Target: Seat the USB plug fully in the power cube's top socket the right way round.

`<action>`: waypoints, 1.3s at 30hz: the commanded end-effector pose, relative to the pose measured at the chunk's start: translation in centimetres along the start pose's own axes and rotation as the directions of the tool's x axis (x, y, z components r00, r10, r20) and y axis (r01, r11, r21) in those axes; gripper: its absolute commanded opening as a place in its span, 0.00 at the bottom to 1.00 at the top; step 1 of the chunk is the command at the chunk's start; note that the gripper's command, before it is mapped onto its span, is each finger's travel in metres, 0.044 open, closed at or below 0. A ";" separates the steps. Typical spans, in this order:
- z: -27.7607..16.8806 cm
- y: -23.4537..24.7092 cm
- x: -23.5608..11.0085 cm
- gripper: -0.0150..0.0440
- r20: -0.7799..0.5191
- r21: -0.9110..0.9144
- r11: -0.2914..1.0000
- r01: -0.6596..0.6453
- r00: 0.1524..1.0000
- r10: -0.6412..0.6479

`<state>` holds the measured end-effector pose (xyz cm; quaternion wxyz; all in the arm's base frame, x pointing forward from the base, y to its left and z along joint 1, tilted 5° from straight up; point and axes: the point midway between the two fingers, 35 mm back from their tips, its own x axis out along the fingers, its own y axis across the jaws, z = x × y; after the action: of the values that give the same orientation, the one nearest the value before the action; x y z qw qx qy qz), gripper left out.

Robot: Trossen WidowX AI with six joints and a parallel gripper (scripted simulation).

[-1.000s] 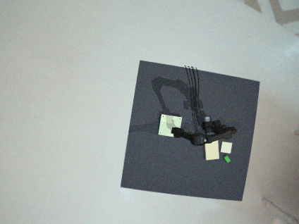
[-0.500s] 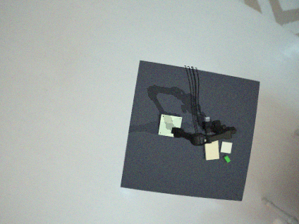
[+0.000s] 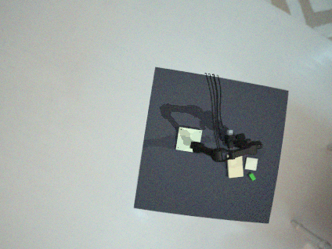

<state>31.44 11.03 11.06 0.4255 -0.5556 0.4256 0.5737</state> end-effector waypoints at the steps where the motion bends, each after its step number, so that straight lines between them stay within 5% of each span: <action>1: 0.0 0.0 0.2 0.25 0.001 0.001 1.000 0.000 1.000 0.000; 28: 0.0 0.0 0.2 0.25 0.001 0.001 1.000 0.000 1.000 0.000; 32: 0.0 0.0 0.0 0.42 0.001 0.000 1.000 0.001 1.000 -0.001; 39: 0.0 0.0 0.0 0.42 0.001 0.000 1.000 0.001 1.000 -0.001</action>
<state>31.46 11.05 11.01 0.4260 -0.5556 0.4251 0.5737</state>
